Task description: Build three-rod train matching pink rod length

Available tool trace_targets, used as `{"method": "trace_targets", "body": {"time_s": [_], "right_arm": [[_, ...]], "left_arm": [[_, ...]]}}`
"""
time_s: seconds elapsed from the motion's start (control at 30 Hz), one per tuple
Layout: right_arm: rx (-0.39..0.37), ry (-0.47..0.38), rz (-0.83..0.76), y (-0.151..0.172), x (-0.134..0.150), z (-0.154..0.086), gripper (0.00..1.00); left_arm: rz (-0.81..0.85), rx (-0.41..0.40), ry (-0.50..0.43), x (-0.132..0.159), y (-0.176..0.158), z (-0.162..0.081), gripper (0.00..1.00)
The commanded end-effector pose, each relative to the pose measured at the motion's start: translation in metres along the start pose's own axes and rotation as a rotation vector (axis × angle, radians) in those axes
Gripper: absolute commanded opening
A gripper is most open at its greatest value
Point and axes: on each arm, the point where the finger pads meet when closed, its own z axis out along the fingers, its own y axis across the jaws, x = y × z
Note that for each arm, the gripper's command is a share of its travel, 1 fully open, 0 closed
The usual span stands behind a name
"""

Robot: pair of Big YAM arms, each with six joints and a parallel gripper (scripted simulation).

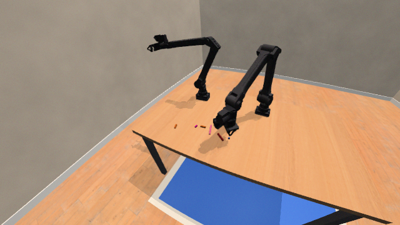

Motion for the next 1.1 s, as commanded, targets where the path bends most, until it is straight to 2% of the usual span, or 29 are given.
{"method": "trace_targets", "body": {"time_s": [0.0,0.03,0.17,0.33,0.43,0.63,0.83,1.07], "right_arm": [[0.009,-0.071,0.008,-0.004,-0.045,-0.007,1.00],[0.009,-0.071,0.008,-0.004,-0.045,-0.007,1.00],[0.009,-0.071,0.008,-0.004,-0.045,-0.007,1.00],[0.009,-0.071,0.008,-0.004,-0.045,-0.007,1.00],[0.009,-0.071,0.008,-0.004,-0.045,-0.007,1.00],[0.009,-0.071,0.008,-0.004,-0.045,-0.007,1.00],[0.009,-0.071,0.008,-0.004,-0.045,-0.007,1.00],[0.009,-0.071,0.008,-0.004,-0.045,-0.007,1.00]], "left_arm": [[-0.013,-0.006,-0.009,-0.003,0.006,0.003,0.23],[-0.012,-0.018,-0.038,-0.006,0.007,-0.008,0.23],[-0.011,-0.004,-0.004,-0.001,0.005,0.012,0.23],[-0.010,-0.004,-0.005,-0.001,0.005,0.018,0.23],[-0.009,-0.013,-0.027,-0.009,0.008,0.013,0.23],[-0.009,-0.004,-0.005,-0.001,0.005,0.024,0.23],[-0.009,-0.013,-0.026,-0.007,0.008,0.015,0.23],[-0.009,-0.013,-0.025,-0.006,0.007,0.016,0.23]]}}
